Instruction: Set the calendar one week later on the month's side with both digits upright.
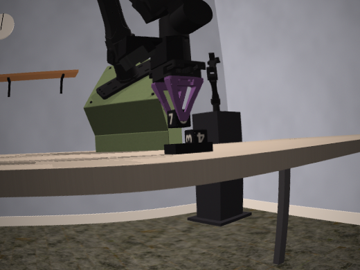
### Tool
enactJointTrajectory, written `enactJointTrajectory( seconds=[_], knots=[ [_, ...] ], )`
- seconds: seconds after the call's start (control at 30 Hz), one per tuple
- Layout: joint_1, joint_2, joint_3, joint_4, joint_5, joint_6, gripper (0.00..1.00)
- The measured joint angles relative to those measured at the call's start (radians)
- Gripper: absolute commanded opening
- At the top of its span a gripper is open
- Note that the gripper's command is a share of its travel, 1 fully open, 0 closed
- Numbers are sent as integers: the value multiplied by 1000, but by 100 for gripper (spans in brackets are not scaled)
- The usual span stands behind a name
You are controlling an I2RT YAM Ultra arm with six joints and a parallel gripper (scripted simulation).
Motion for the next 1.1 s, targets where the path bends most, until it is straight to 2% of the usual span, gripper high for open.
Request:
enactJointTrajectory(
  seconds=[1.1],
  knots=[
    [-8,13,-3,10,-4,-7,26]
  ],
)
